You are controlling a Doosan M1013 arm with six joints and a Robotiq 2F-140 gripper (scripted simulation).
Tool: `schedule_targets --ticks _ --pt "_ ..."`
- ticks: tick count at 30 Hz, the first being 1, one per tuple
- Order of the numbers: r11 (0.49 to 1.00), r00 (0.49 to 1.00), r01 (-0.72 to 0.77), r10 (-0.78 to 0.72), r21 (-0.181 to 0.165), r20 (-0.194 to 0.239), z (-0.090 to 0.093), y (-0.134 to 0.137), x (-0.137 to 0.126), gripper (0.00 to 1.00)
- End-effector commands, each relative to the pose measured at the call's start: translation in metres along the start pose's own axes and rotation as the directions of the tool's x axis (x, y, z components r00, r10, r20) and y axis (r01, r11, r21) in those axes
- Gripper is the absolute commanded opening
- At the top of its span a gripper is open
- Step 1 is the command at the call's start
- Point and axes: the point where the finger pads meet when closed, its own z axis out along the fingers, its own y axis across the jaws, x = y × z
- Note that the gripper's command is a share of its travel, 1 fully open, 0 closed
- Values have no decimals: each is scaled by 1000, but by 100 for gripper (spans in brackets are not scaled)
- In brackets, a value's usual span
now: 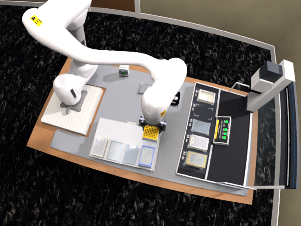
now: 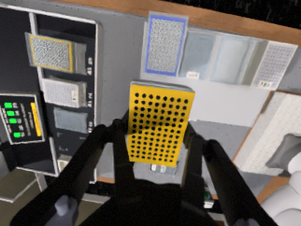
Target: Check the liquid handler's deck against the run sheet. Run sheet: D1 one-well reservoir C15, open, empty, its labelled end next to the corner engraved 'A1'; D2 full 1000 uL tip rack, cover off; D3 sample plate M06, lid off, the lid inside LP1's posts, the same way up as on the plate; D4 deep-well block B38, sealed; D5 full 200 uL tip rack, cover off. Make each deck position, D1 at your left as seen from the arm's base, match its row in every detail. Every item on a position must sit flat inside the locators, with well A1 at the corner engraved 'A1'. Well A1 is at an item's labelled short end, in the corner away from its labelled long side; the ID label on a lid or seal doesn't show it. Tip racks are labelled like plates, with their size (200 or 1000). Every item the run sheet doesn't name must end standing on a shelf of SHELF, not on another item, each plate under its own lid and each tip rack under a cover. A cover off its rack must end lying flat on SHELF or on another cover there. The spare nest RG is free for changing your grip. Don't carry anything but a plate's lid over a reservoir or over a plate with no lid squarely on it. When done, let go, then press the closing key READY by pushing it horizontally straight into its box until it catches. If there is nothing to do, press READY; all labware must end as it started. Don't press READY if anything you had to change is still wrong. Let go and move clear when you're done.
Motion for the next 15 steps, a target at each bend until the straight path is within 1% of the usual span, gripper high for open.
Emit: schedule_targets --ticks 1,5,15 --pt "1000 1000 0 0 1 0 4 0 0 10" --pt "1000 1000 0 0 1 0 8 0 0 10" --pt "1000 1000 0 0 1 0 24 0 0 10"
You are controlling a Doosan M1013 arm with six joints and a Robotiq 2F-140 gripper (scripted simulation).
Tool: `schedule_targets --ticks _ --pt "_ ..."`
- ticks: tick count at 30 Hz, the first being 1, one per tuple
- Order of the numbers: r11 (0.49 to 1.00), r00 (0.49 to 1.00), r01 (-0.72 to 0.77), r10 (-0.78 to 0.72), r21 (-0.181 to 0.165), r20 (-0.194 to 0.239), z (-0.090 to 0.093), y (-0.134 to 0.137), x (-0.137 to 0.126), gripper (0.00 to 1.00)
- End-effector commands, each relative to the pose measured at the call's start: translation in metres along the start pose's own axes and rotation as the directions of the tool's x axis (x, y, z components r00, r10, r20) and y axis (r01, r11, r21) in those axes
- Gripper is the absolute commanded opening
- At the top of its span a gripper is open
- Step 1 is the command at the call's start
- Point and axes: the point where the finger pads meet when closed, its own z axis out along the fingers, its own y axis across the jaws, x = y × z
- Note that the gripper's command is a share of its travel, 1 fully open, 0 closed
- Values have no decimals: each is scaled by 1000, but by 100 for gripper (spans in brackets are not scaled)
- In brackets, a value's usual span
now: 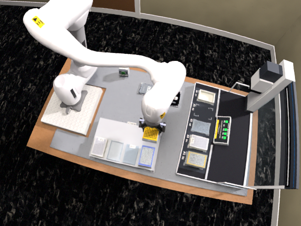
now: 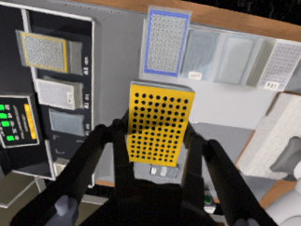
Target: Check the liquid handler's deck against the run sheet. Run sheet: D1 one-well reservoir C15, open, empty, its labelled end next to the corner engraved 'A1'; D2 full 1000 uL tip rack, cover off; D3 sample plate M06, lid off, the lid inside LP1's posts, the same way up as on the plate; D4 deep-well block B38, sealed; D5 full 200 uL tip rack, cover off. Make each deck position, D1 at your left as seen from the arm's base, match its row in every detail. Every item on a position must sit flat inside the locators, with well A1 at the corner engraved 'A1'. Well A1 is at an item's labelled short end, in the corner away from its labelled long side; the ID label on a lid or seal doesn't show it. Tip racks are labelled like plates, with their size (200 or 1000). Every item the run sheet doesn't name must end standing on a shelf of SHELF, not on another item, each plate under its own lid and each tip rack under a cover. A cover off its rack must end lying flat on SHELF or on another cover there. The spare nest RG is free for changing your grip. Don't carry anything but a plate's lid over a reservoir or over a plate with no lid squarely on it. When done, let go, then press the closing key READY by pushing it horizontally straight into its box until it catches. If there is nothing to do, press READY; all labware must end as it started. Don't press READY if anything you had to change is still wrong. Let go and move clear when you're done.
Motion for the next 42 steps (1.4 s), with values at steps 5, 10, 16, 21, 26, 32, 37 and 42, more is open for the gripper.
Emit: schedule_targets --ticks 5,10,16,21,26,32,37,42 --pt "1000 1000 0 0 2 0 11 0 0 10" --pt "1000 1000 0 0 2 0 16 0 0 10" --pt "1000 1000 0 0 2 0 26 0 0 10" --pt "1000 1000 0 0 1 0 34 0 0 10" --pt "1000 1000 0 0 2 0 39 0 0 10" --pt "1000 1000 0 0 1 0 49 0 0 10" --pt "1000 1000 0 0 1 0 58 0 0 10" --pt "1000 1000 0 0 2 0 63 0 0 10"
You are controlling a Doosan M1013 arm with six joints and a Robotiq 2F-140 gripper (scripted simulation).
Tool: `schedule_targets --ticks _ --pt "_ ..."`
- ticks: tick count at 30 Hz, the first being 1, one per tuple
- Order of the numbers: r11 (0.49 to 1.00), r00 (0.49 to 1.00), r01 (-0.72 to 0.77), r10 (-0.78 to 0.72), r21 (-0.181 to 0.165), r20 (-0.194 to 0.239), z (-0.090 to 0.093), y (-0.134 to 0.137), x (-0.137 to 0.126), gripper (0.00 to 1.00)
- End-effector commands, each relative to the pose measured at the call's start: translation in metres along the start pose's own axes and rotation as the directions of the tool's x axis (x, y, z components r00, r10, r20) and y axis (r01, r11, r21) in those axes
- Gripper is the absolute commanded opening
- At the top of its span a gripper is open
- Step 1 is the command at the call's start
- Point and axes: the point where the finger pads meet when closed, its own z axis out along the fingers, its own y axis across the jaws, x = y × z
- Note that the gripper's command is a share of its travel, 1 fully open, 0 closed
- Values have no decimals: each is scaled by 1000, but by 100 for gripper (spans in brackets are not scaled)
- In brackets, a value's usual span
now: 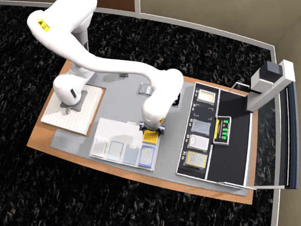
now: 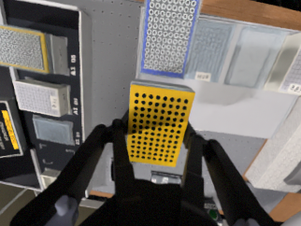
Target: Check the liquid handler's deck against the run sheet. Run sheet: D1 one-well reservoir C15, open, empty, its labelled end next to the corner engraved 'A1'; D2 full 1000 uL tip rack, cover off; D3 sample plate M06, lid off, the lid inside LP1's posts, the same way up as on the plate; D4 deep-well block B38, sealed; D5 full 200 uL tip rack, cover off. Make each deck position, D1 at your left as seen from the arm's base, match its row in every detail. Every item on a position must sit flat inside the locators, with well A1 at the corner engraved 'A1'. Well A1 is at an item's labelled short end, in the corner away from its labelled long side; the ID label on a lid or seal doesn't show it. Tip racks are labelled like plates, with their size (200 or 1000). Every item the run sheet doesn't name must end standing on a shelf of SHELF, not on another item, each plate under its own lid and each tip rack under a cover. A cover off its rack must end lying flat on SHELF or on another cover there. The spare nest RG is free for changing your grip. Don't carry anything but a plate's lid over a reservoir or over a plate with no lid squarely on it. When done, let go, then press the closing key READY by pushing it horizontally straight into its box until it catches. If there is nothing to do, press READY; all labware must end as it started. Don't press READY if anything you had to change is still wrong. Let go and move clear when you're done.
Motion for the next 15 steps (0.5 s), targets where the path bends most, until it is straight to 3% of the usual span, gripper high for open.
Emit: schedule_targets --ticks 1,15 --pt "1000 1000 0 0 1 0 3 0 0 10" --pt "1000 1000 0 0 1 0 25 0 0 10"
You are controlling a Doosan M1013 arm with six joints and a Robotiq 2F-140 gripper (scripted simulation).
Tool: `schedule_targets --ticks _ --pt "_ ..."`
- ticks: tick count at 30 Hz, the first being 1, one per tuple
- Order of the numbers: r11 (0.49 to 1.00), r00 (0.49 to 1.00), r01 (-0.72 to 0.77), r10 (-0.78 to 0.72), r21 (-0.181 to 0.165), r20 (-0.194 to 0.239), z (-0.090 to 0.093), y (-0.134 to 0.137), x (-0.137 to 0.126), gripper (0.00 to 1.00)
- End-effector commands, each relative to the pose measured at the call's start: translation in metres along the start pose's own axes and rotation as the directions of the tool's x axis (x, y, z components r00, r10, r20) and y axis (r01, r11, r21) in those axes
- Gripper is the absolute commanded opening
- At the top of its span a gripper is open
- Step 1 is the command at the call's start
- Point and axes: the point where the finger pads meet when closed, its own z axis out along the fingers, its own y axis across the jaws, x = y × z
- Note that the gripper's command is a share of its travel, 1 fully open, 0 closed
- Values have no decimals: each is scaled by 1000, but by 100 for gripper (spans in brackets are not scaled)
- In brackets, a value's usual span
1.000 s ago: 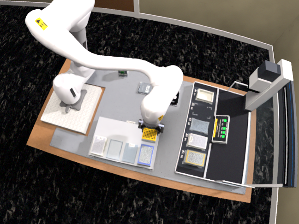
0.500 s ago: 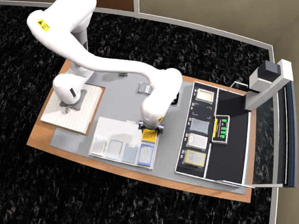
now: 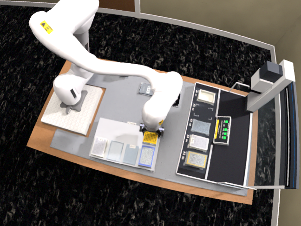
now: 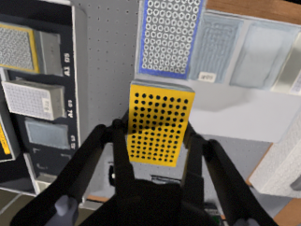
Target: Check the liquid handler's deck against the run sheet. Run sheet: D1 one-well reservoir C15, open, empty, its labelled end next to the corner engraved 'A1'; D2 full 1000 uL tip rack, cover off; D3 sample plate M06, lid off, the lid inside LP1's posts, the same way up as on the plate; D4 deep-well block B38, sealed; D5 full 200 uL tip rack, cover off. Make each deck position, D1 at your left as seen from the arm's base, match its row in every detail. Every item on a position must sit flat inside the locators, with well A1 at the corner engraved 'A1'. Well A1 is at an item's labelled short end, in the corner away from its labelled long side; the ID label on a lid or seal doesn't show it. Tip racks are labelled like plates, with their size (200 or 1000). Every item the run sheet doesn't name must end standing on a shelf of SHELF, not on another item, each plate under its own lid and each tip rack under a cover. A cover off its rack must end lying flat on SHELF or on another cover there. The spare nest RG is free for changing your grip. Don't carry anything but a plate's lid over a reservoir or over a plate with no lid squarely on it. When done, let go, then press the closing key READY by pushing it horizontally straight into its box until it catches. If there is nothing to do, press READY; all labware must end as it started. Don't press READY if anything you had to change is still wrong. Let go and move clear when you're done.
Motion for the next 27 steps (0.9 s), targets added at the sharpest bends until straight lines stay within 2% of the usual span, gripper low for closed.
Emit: schedule_targets --ticks 1,27 --pt "1000 1000 0 0 2 0 1 0 0 10" --pt "1000 1000 0 0 2 0 41 -1 0 10"
